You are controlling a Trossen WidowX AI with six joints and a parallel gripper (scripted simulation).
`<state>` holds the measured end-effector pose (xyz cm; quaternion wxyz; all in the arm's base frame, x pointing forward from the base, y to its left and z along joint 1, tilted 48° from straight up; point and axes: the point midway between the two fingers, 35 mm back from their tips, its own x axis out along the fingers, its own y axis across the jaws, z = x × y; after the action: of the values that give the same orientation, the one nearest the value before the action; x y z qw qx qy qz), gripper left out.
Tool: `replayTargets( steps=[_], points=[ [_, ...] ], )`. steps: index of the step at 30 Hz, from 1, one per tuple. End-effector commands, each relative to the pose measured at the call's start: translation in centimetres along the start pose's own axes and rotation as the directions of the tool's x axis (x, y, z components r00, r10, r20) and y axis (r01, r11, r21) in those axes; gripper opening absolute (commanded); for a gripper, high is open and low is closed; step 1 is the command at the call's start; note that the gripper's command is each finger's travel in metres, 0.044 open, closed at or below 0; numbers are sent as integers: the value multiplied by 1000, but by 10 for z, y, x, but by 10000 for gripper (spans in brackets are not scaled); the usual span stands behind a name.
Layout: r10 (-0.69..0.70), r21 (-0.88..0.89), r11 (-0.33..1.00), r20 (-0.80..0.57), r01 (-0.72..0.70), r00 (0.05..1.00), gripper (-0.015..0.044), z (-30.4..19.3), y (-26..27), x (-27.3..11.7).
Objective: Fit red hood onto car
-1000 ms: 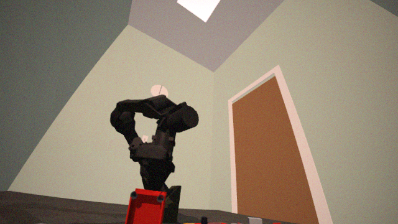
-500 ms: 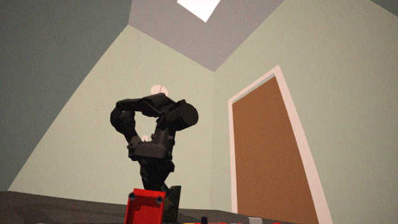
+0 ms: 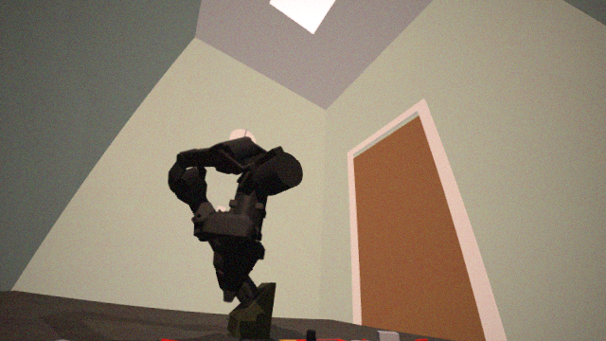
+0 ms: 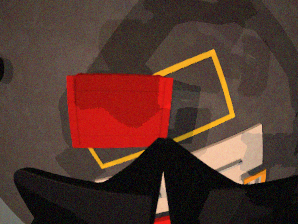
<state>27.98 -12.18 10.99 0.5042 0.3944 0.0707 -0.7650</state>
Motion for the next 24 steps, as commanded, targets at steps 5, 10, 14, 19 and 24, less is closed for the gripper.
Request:
replayTargets(
  steps=[5, 10, 14, 19, 24],
  points=[
    [15, -74, 997, -2, -15, 1000, 0, -3, 1, -52],
    [21, -110, 994, 4, -20, 1000, 0, -2, -3, -76],
    [29, -107, 994, -2, -29, 1000, 0, -3, -2, -70],
    [29, -107, 994, -2, -29, 1000, 0, -3, -2, -70],
    [29, -107, 994, -2, -29, 1000, 0, -3, -2, -70]
  ],
)
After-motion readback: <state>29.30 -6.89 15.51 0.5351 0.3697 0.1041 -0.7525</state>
